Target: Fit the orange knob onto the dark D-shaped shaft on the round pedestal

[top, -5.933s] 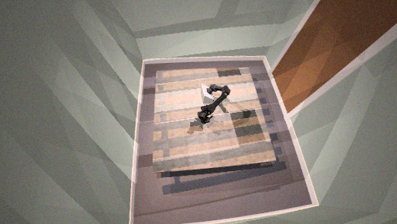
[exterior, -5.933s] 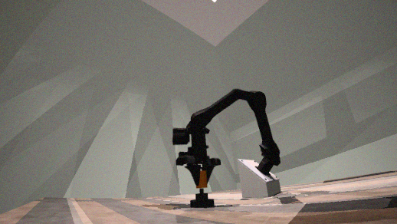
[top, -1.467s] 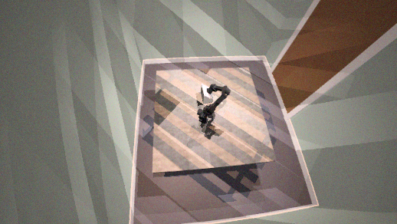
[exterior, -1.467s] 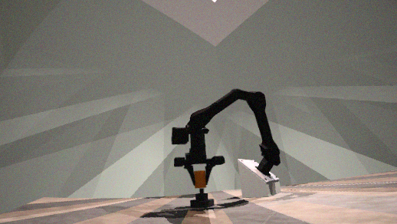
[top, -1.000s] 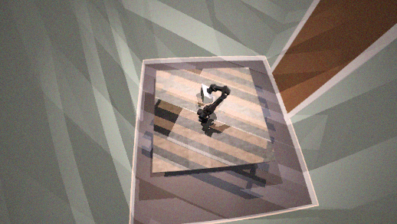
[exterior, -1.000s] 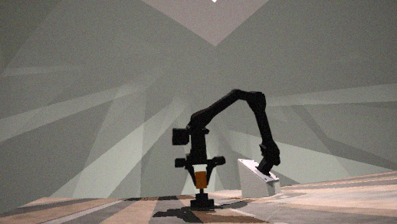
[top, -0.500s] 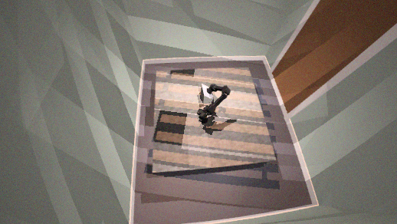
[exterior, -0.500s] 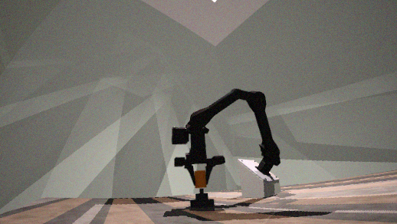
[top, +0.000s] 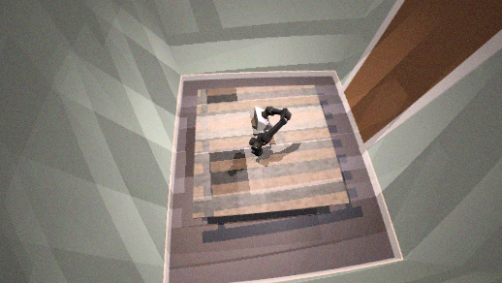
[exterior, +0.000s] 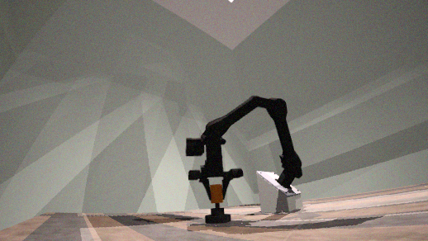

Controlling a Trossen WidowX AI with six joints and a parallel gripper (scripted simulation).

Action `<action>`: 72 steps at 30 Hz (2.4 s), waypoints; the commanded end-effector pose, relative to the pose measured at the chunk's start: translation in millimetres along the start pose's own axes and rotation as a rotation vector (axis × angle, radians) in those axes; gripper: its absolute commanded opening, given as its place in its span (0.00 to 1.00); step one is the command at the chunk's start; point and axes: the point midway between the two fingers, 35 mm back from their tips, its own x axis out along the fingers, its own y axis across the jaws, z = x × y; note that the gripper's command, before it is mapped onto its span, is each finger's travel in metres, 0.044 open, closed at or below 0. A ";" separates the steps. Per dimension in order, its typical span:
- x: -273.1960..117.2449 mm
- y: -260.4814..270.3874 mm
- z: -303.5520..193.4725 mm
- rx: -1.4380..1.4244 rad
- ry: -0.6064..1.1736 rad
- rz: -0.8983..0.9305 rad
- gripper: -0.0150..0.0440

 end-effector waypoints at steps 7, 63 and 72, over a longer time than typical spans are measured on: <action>-4.8 2.4 -0.3 0.009 -0.002 0.005 0.25; -6.2 -1.0 2.9 0.419 -0.001 0.006 0.25; -6.0 0.0 2.2 0.419 -0.001 0.006 0.25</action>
